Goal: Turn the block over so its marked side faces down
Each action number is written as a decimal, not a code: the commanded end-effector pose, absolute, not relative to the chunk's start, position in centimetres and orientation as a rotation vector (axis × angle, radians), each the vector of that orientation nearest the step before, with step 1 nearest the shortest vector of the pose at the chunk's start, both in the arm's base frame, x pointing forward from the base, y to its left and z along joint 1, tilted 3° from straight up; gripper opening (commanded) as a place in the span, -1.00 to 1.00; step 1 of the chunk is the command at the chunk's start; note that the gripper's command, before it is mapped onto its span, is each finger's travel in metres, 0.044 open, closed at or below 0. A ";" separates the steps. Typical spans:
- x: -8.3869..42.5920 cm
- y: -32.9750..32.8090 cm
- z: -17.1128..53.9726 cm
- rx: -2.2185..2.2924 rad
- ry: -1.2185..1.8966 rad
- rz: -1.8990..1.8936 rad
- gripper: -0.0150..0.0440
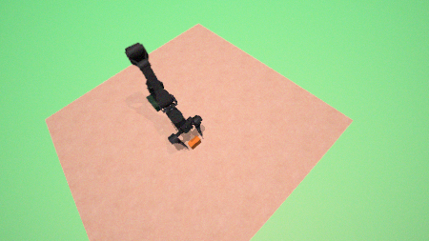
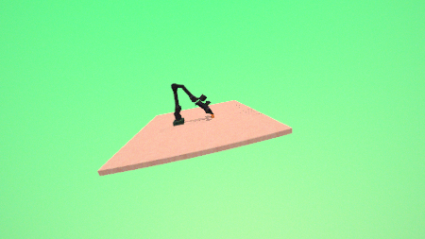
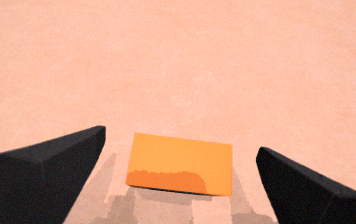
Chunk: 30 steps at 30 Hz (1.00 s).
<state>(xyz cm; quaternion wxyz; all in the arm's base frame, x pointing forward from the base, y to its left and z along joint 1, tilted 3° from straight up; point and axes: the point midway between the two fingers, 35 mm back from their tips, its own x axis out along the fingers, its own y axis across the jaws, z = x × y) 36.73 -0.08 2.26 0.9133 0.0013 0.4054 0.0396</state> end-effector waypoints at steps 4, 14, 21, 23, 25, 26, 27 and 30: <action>34.1 -0.2 6.7 -0.022 1.005 0.076 1.00; 35.0 -0.2 7.0 -0.023 1.083 0.076 1.00; 37.0 -0.2 8.1 -0.028 1.305 0.073 1.00; 37.4 -0.2 8.4 -0.032 1.369 0.073 1.00; 37.7 -0.2 8.7 -0.035 1.432 0.072 1.00; 37.9 -0.2 8.8 -0.037 1.464 0.072 1.00; 38.0 -0.2 9.0 -0.039 1.496 0.072 1.00; 38.2 -0.2 9.4 -0.045 1.569 0.071 1.00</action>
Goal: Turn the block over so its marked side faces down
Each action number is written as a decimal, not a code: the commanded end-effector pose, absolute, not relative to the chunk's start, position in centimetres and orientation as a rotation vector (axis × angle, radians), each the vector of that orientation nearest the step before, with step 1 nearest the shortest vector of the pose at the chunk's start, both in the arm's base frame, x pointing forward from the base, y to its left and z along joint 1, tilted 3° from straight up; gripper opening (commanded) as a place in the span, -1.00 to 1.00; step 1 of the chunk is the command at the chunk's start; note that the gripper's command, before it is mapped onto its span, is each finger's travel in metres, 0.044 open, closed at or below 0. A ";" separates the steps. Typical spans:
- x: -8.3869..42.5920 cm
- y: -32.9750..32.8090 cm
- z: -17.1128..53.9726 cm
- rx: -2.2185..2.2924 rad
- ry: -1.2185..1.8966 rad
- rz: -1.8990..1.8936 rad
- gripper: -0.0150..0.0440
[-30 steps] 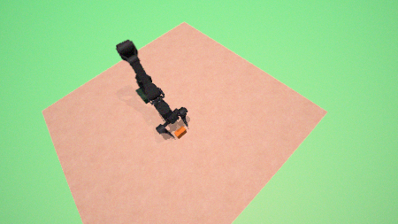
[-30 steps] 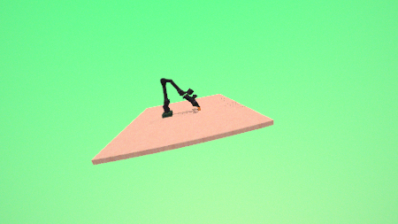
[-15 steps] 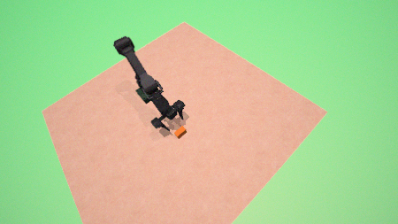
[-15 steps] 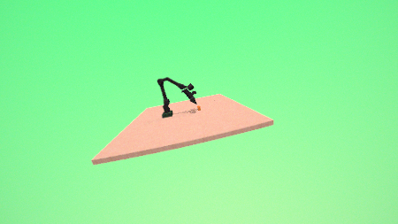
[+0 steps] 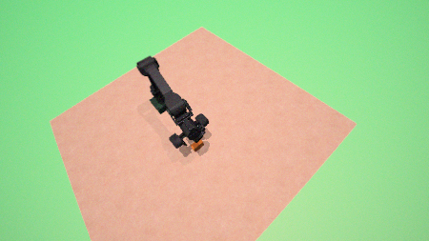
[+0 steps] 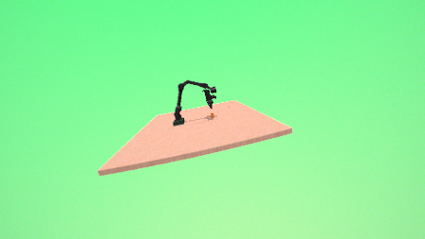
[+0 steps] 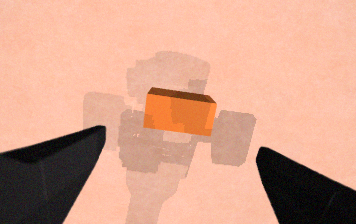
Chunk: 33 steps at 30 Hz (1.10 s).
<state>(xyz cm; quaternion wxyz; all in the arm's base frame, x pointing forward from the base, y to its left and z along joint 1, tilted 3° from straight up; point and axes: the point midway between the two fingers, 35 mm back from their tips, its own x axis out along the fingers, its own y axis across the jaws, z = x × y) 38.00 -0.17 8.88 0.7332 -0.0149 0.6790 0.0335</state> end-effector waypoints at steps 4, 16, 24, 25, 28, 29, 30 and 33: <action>38.3 -0.1 9.4 -0.045 1.574 0.071 1.00; 38.3 0.0 4.5 -0.045 1.575 0.071 1.00; 38.3 0.0 3.5 -0.045 1.575 0.071 1.00; 38.3 0.0 3.3 -0.045 1.575 0.071 1.00; 38.3 0.0 2.8 -0.045 1.575 0.071 1.00; 38.3 0.0 2.7 -0.045 1.575 0.071 1.00; 38.3 0.0 2.5 -0.045 1.575 0.071 1.00; 38.3 0.0 2.0 -0.045 1.575 0.071 1.00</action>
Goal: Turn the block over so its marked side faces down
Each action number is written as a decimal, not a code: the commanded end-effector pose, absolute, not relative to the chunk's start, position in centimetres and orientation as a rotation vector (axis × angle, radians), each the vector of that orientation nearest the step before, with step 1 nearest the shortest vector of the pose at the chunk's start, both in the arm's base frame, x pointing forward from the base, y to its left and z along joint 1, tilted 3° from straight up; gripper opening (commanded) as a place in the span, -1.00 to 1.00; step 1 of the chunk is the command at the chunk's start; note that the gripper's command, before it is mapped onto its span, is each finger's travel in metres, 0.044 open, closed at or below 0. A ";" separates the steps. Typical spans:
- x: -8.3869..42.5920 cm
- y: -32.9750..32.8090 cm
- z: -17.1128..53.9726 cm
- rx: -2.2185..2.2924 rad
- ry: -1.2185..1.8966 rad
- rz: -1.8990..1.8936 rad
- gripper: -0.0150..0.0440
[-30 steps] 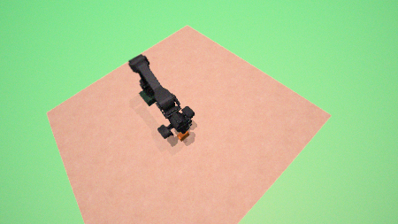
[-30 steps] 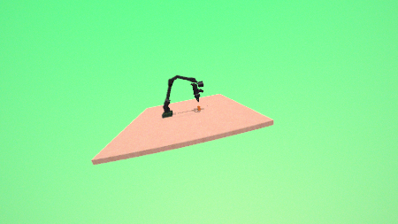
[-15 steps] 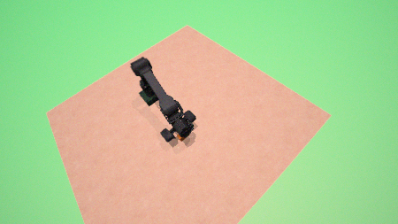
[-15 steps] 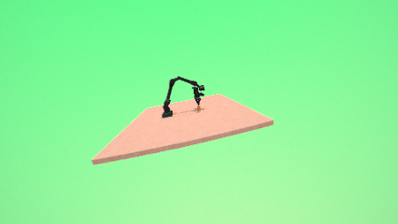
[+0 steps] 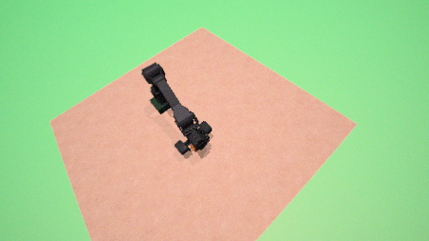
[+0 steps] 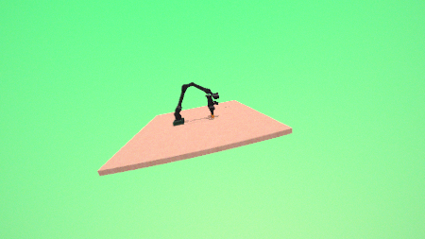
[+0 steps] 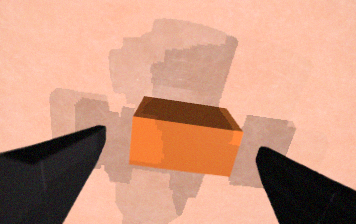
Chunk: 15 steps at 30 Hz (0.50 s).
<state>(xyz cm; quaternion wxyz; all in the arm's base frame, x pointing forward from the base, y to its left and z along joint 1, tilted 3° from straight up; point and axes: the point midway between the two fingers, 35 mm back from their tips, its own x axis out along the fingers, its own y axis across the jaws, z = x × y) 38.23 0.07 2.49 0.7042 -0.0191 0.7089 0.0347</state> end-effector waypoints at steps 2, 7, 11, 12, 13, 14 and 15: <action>38.2 0.0 1.7 -0.045 1.575 0.071 1.00; 38.2 0.0 1.1 -0.045 1.575 0.071 1.00; 38.2 0.0 1.1 -0.045 1.575 0.071 0.64; 38.2 0.0 1.1 -0.045 1.575 0.071 0.56; 38.2 0.0 1.1 -0.045 1.575 0.071 0.47; 38.2 0.0 1.1 -0.045 1.575 0.071 0.44; 38.2 0.0 1.1 -0.045 1.575 0.071 0.42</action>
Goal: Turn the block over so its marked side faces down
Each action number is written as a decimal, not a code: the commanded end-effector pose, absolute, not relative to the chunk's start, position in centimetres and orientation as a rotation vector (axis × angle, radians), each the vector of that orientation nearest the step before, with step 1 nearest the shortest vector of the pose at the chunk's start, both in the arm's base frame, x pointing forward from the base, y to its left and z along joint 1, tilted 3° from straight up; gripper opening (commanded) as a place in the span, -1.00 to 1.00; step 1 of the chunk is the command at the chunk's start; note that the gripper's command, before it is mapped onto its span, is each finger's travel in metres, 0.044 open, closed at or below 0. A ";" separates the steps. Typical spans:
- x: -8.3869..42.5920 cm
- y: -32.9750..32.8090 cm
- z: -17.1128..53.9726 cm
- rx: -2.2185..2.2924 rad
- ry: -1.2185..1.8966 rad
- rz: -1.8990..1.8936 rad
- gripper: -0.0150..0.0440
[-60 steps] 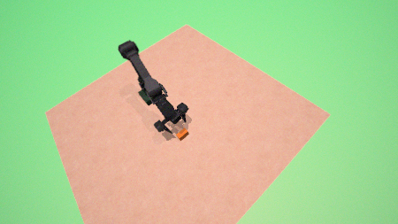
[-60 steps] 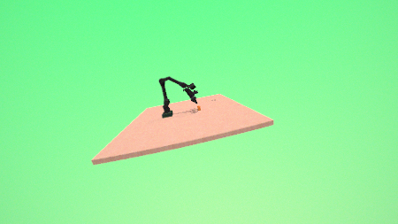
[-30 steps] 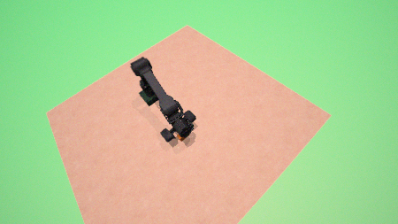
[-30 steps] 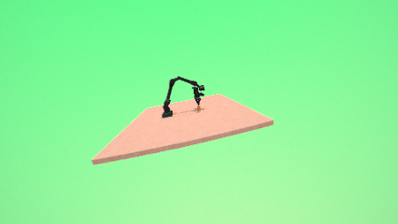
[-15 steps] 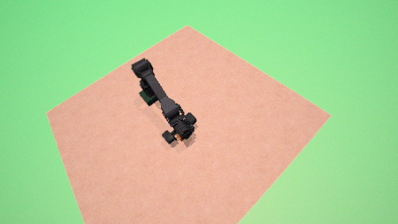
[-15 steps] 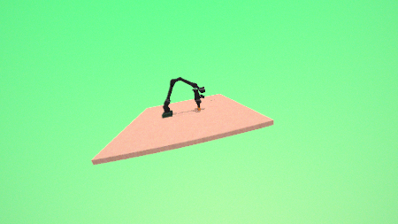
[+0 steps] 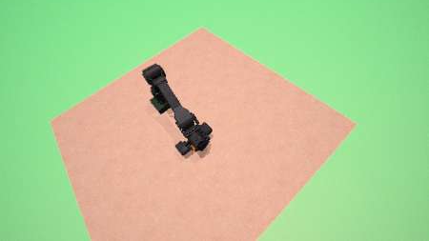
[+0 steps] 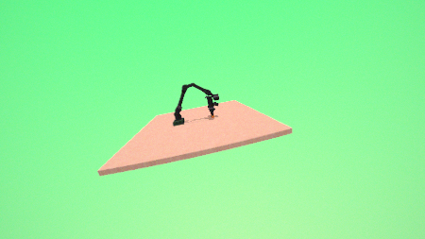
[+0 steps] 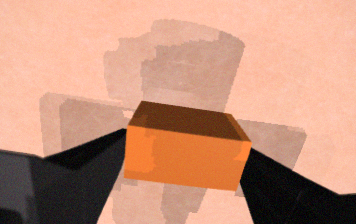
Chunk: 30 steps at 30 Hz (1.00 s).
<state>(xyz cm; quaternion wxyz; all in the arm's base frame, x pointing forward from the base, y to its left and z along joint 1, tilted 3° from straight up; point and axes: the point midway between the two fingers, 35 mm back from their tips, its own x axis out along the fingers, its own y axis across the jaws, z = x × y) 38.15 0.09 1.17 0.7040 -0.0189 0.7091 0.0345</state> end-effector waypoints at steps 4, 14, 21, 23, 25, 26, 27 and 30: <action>38.2 0.0 1.1 -0.045 1.575 0.071 0.33; 38.2 0.0 1.1 -0.045 1.575 0.071 0.10; 38.2 0.0 1.6 -0.045 1.575 0.071 -0.19; 38.3 0.0 3.0 -0.045 1.574 0.072 -0.36; 38.2 0.0 4.0 -0.045 1.575 0.071 -0.49; 38.2 0.0 4.1 -0.045 1.575 0.071 -0.49; 38.2 0.0 4.1 -0.045 1.575 0.071 -0.49; 38.2 0.0 4.1 -0.045 1.572 0.071 -0.49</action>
